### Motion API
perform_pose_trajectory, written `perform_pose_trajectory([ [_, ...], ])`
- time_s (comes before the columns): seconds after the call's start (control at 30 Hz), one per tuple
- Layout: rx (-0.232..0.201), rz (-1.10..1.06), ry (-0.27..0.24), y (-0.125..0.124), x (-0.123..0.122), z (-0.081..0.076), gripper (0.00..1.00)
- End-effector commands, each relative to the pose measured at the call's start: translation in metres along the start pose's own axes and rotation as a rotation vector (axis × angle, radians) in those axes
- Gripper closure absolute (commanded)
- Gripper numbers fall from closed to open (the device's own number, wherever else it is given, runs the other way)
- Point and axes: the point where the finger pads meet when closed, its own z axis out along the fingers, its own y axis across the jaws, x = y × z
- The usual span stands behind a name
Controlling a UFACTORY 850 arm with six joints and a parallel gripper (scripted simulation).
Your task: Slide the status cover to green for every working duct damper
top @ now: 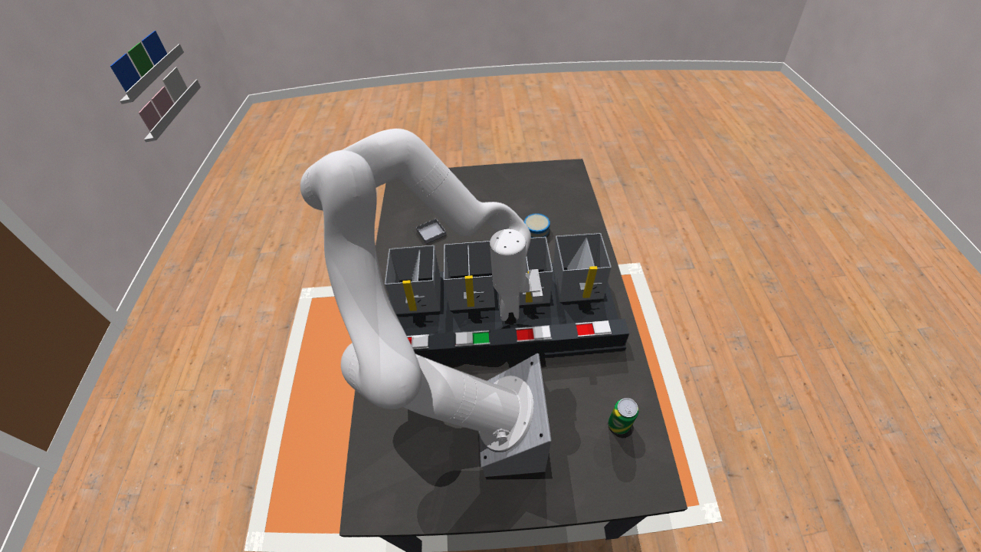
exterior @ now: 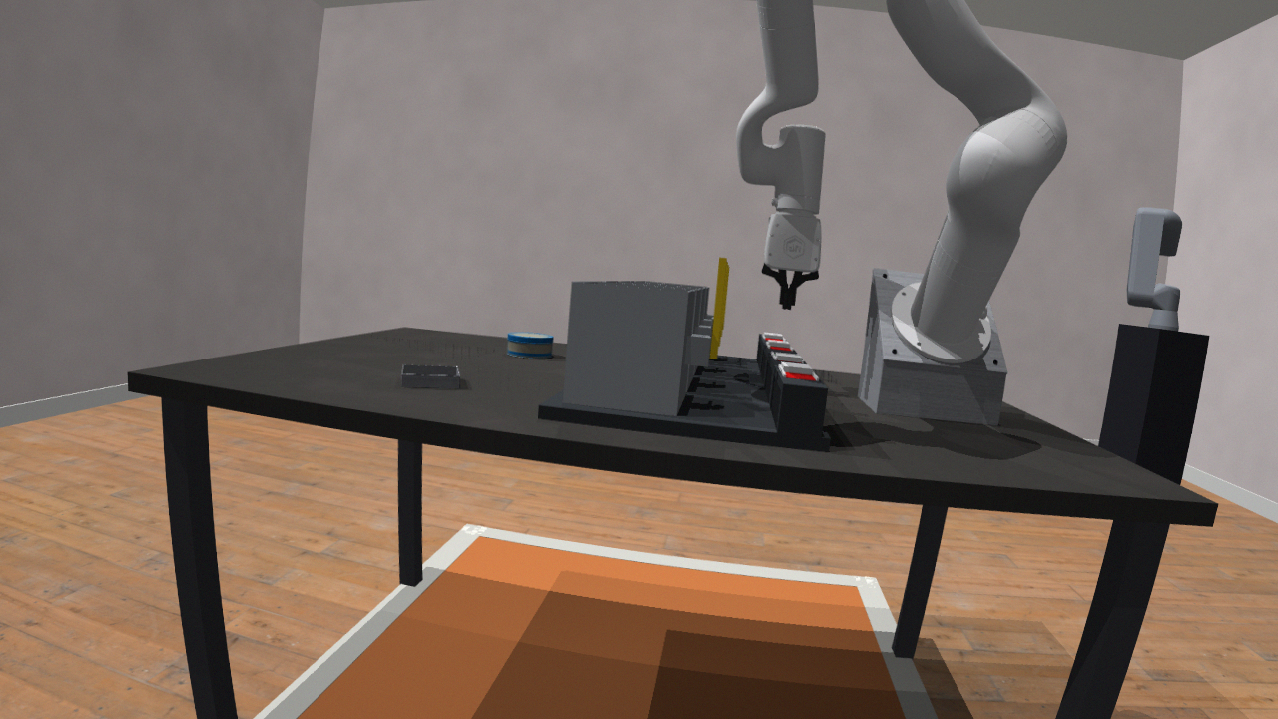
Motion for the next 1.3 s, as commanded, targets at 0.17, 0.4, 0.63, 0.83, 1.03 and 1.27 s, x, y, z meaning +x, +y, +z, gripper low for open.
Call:
perform_pose_trajectory([
  [0.17, -0.001, -0.001, -0.004, -0.002, 0.077, 0.0, 1.0],
  [0.4, -0.001, -0.001, -0.003, -0.002, 0.122, 0.0, 1.0],
  [0.63, -0.001, -0.001, -0.003, -0.001, 0.141, 0.001, 1.0],
  [0.83, -0.001, -0.001, -0.003, -0.001, 0.141, 0.001, 1.0],
  [1.03, -0.001, -0.001, -0.004, -0.002, 0.141, 0.038, 1.0],
  [1.27, -0.001, -0.001, -0.003, -0.001, 0.141, 0.041, 1.0],
])
